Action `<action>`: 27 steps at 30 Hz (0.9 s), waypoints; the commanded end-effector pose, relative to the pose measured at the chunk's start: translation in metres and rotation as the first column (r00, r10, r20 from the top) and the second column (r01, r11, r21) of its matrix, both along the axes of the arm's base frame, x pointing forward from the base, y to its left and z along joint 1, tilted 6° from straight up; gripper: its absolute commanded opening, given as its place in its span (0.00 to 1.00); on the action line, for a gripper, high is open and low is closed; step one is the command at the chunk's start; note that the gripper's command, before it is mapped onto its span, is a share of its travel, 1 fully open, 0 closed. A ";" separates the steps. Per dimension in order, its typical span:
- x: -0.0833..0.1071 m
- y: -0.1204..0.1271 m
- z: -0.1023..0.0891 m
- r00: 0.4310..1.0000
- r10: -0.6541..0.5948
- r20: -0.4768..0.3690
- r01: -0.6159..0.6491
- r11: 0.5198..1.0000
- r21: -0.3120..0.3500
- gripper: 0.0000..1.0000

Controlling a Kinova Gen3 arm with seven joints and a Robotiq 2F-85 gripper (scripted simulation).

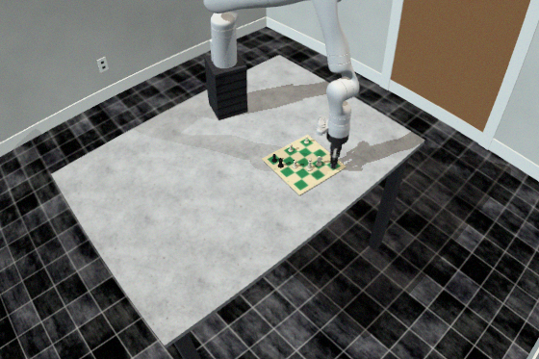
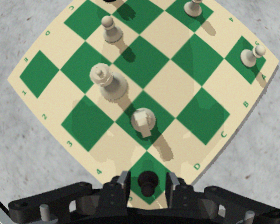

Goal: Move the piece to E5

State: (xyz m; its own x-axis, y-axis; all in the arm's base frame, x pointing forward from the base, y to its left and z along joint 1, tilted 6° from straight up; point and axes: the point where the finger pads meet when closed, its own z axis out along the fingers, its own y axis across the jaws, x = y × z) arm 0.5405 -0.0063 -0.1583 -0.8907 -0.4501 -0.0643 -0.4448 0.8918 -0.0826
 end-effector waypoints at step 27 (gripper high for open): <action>0.001 0.000 0.001 1.000 0.000 0.002 0.000 1.000 0.000 0.00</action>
